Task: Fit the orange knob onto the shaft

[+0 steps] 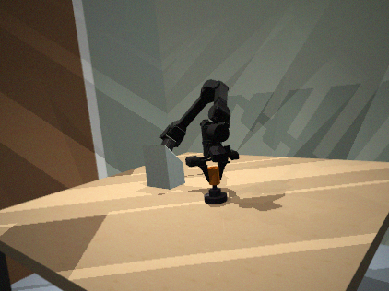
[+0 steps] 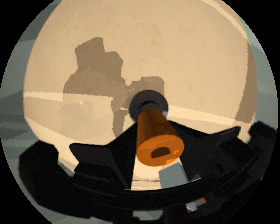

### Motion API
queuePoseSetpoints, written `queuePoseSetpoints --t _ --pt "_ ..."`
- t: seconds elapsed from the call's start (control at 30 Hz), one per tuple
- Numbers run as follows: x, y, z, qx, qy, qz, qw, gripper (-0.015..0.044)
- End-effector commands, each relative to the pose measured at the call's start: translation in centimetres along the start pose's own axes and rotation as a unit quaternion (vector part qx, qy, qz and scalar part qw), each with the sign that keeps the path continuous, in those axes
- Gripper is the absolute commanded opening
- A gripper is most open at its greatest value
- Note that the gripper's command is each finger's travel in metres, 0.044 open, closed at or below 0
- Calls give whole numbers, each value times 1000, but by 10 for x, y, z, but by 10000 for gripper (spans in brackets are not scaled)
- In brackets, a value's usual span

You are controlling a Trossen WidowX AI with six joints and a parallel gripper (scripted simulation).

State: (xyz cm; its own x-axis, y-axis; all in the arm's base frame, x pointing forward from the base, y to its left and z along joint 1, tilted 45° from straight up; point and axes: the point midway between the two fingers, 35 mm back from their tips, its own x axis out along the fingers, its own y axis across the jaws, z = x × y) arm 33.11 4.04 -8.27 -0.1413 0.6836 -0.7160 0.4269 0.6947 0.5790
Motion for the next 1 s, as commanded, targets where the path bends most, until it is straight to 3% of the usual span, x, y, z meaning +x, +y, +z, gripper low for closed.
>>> queuePoseSetpoints --t 0.0,0.97 --pt "-1 -2 1 0 -3 0 1000 0" --pt "4 -3 0 -20 -3 0 1000 0"
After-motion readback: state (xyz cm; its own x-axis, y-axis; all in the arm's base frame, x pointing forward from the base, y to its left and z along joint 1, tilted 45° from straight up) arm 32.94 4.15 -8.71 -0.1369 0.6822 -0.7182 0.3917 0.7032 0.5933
